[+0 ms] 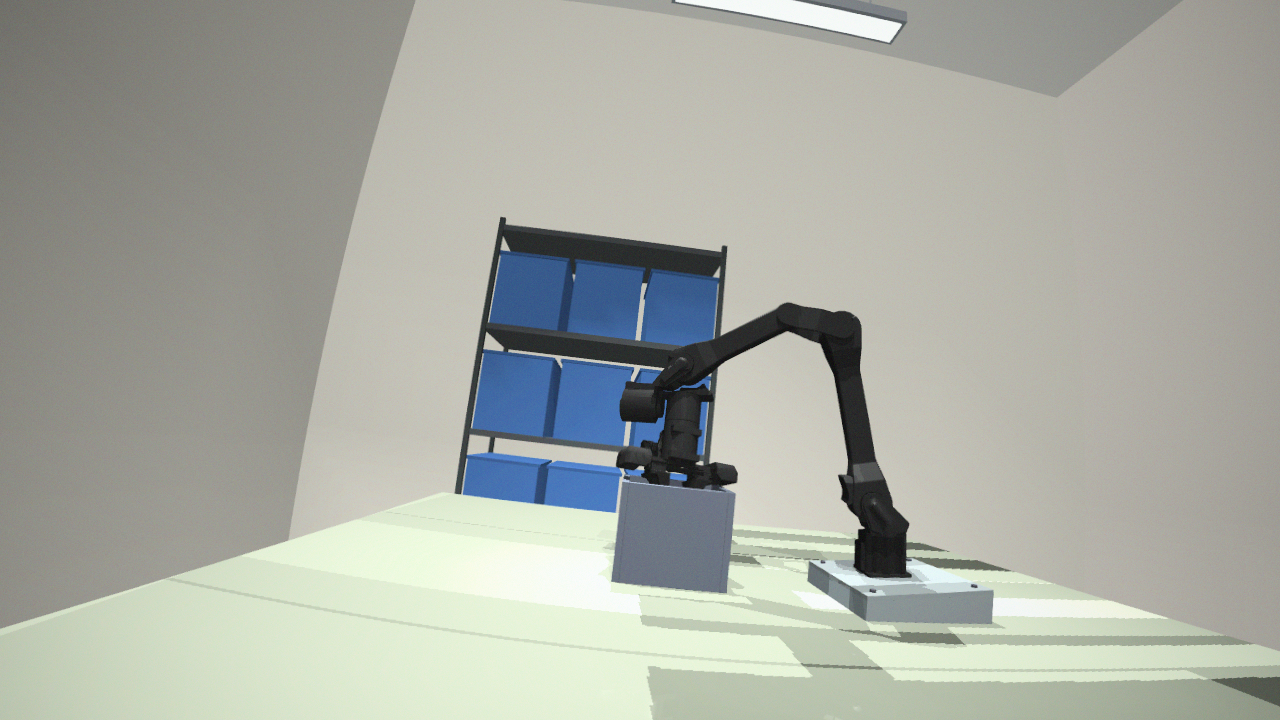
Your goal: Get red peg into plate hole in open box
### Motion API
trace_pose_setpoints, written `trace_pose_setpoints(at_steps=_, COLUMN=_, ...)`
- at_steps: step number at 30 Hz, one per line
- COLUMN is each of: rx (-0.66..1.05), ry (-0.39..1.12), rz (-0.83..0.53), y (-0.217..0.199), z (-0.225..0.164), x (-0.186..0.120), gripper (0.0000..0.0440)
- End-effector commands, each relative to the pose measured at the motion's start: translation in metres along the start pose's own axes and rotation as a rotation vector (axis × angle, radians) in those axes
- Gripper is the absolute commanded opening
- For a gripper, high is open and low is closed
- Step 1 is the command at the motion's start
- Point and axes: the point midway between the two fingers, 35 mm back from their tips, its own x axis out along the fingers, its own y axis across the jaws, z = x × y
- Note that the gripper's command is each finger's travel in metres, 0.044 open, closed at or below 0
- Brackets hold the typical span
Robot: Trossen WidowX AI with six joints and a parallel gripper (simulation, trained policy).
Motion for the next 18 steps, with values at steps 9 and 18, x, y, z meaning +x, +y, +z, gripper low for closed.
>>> trace_pose_setpoints(at_steps=9, rx=-0.01, ry=0.065, rz=0.058, y=0.018, z=0.005, x=-0.016, gripper=0.0128)
trace_pose_setpoints(at_steps=18, rx=-0.026, ry=0.107, rz=0.141, y=0.032, z=0.004, x=-0.037, gripper=0.0132)
